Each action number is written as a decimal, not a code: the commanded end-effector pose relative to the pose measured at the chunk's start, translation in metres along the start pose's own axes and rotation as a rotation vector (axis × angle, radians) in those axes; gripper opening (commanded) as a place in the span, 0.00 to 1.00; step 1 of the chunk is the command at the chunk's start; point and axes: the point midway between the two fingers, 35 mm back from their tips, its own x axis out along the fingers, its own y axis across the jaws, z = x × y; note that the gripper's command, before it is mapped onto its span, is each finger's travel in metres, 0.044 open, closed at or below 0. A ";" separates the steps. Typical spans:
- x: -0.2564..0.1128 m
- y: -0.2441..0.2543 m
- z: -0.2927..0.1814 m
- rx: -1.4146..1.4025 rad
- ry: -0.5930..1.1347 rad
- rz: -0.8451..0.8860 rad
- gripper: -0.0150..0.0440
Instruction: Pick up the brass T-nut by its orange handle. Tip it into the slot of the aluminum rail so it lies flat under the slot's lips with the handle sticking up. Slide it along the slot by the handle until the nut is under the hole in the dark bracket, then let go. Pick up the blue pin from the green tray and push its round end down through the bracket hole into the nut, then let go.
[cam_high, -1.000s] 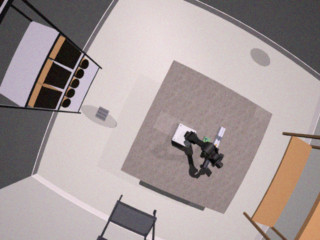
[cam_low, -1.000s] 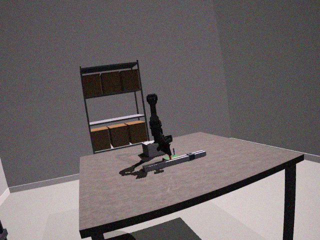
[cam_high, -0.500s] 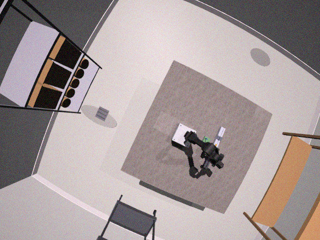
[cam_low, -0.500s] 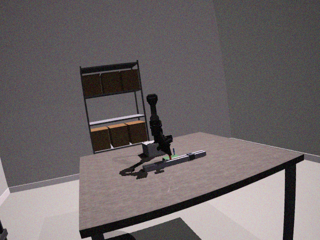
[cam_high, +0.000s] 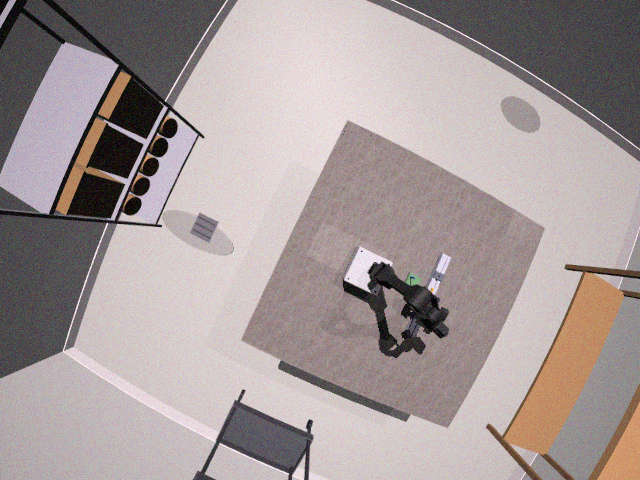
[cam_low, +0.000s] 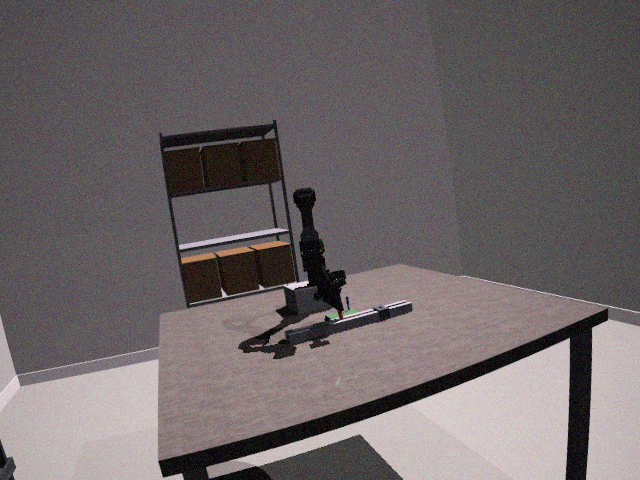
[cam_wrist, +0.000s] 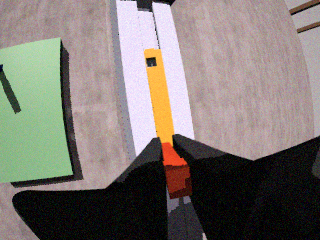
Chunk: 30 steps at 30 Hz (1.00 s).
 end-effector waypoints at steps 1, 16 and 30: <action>-0.001 -0.003 0.000 0.003 0.003 0.004 0.00; -0.001 -0.004 0.000 0.012 0.003 0.031 0.00; -0.001 -0.006 0.000 0.020 0.000 0.057 0.00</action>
